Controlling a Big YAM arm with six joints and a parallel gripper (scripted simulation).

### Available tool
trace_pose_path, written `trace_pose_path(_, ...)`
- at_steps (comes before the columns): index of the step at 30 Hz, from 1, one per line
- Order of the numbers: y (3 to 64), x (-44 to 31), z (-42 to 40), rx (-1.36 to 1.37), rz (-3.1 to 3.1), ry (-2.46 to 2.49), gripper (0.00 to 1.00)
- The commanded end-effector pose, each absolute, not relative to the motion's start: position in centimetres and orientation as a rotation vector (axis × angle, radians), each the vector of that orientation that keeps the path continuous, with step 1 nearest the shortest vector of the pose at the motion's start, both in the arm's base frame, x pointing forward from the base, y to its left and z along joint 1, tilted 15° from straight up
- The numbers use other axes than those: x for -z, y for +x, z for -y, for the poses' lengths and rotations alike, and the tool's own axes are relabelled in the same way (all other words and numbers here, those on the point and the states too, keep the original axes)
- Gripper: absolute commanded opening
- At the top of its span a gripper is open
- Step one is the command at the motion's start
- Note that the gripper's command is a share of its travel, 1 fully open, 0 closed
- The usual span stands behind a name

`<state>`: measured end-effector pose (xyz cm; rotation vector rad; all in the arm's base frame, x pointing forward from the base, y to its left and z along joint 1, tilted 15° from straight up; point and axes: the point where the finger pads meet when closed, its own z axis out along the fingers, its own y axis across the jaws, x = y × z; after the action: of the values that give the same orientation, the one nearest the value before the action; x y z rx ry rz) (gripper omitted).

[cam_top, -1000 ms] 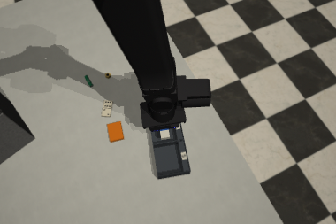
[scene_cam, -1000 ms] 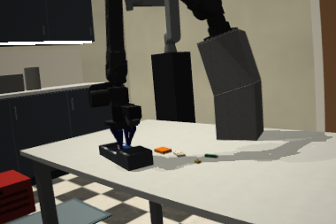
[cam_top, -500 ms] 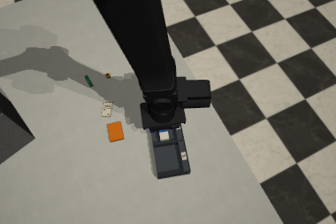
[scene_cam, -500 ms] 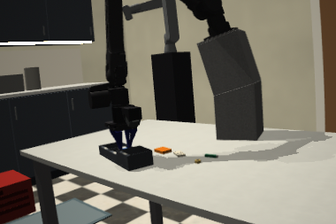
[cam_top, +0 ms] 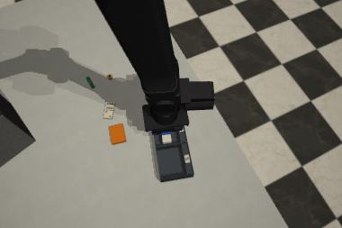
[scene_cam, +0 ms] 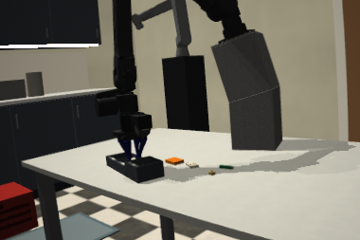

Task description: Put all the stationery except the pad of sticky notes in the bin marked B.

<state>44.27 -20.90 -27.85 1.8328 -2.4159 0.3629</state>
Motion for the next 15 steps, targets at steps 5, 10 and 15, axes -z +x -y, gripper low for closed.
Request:
trace_pose_path(5, 45.3, 25.7, 20.3, -0.386, 2.412, 1.856, 0.29)
trace_pose_path(10, 45.2, 25.1, 20.2, -0.387, 2.421, 1.845, 0.29)
trace_pose_path(15, 45.1, 24.7, 20.3, -0.387, 2.423, 1.842, 0.29)
